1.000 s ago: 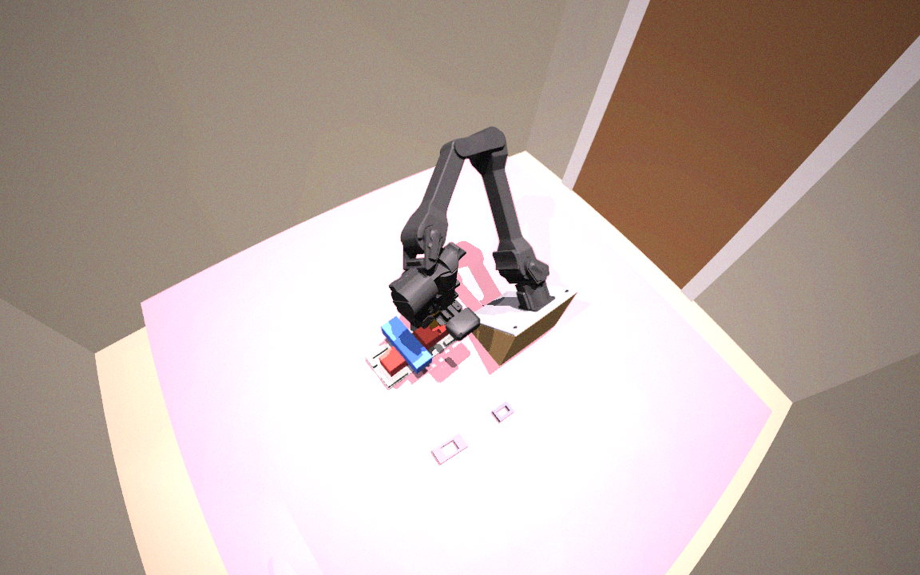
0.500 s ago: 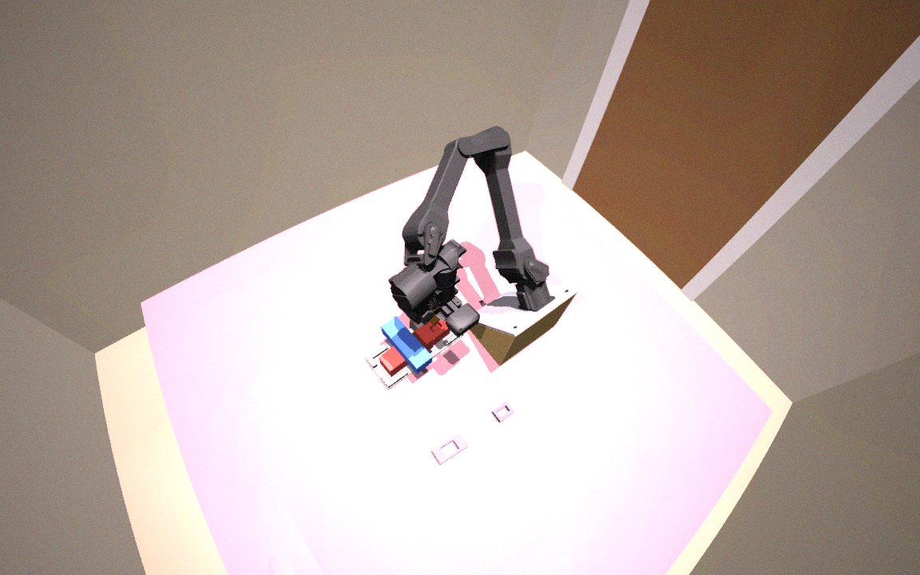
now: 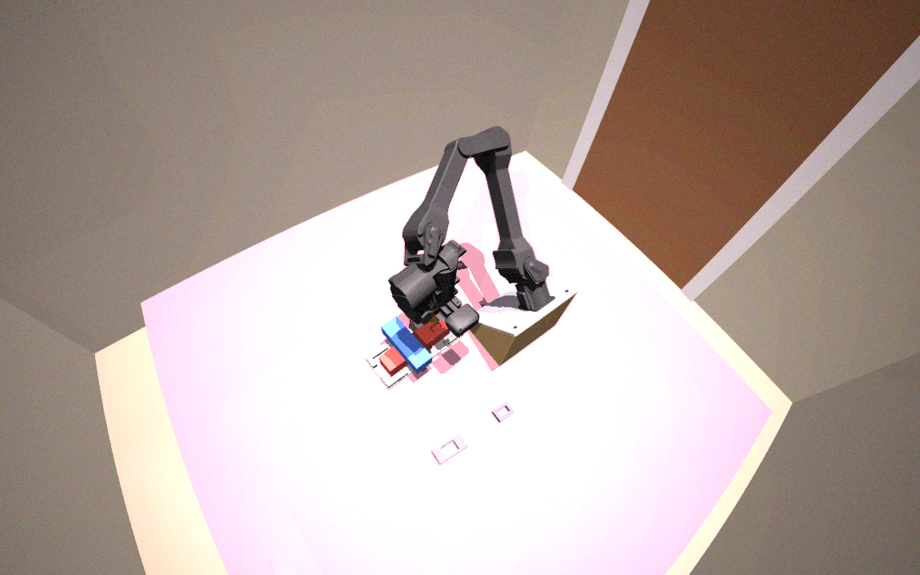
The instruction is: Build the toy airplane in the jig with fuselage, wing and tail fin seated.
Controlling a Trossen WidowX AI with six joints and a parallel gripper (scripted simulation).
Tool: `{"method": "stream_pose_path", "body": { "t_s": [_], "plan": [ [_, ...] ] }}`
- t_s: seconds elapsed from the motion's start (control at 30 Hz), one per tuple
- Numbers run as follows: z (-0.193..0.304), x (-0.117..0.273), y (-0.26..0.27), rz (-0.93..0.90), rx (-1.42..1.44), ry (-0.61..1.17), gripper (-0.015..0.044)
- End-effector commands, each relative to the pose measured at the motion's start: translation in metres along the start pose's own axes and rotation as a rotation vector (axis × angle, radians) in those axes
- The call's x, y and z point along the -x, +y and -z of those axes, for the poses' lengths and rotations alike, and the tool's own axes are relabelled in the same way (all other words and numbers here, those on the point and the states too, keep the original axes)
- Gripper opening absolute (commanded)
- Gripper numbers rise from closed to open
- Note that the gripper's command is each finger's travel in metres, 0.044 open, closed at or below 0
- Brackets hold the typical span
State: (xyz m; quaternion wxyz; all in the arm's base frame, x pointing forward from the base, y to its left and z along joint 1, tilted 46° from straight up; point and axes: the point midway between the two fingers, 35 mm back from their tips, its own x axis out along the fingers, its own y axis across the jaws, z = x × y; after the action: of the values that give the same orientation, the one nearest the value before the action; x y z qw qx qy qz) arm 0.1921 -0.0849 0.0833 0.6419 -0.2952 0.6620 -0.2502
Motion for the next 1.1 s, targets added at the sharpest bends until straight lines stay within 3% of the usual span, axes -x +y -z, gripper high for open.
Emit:
{"method": "stream_pose_path", "body": {
  "t_s": [0.0, 0.93, 1.07],
  "plan": [
    [0.000, -0.005, 0.000, 0.004, 0.003, 0.001, 0.0066],
    [0.000, -0.037, -0.002, 0.002, -0.002, -0.002, 0.0078],
    [0.000, -0.037, -0.002, 0.002, -0.002, -0.002, 0.0051]
  ]
}}
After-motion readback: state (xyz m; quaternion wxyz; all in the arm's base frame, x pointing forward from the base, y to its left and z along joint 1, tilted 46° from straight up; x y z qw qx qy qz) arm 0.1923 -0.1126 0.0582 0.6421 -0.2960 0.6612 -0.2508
